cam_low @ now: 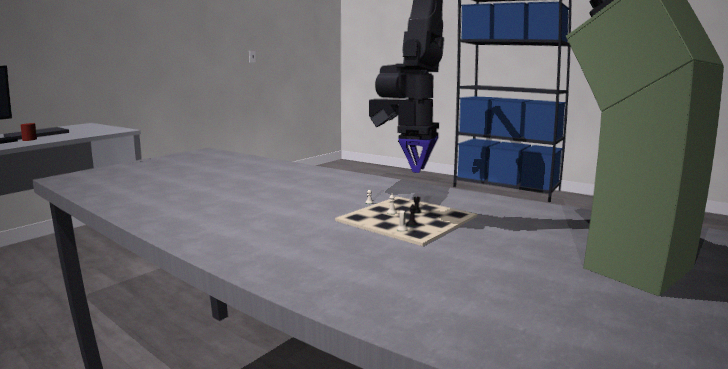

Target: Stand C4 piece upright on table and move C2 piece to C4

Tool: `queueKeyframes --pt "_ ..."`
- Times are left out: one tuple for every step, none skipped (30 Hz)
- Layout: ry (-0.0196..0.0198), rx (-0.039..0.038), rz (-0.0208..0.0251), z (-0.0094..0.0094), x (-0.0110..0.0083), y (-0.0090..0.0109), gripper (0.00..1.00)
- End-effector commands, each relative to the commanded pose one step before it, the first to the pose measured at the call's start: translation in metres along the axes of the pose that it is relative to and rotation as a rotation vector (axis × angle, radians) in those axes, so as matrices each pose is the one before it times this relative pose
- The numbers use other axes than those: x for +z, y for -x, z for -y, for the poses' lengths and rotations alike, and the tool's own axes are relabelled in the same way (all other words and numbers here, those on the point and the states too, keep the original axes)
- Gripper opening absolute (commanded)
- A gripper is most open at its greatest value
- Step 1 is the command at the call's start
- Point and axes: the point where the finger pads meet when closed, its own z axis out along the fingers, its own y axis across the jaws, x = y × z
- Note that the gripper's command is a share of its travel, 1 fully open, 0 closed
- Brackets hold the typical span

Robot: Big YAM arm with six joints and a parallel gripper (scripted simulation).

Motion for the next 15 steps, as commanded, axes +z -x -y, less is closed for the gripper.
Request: queueKeyframes --pt "0.00033 -0.01509 0.02580 -0.00121 0.00212 0.01044 0.36" --pt "0.00041 0.00028 -0.00234 0.00012 0.00139 -0.00113 0.36" --pt "-0.00053 0.00093 -0.00040 0.00063 0.00080 -0.00035 0.36" --pt "-0.00129 0.00137 0.00130 0.00107 0.00031 0.00033 0.36" --pt "-0.00385 0.00272 0.00806 0.00253 -0.00192 0.00311 0.36" --pt "-0.00234 0.00241 0.00380 0.00172 -0.00041 0.00137 0.36" --pt "0.00045 0.00118 -0.00409 0.00017 0.00231 -0.00190 0.36" --pt "0.00280 -0.00009 -0.01081 -0.00114 0.00460 -0.00472 0.36" --pt "-0.00044 0.00137 -0.00206 0.00073 0.00177 -0.00110 0.36" --pt "-0.00097 0.00175 -0.00081 0.00106 0.00141 -0.00058 0.36" --pt "-0.00005 0.00016 -0.00020 0.00009 0.00135 -0.00019 0.36" --pt "0.00005 -0.00003 -0.00013 -0.00002 0.00139 -0.00015 0.36" --pt "0.00005 -0.00003 -0.00014 -0.00002 0.00145 -0.00016 0.36" --pt "0.00000 0.00000 0.00000 0.00000 0.00000 0.00000 0.36" --pt "0.00000 0.00000 0.00000 0.00000 0.00000 0.00000 0.36"
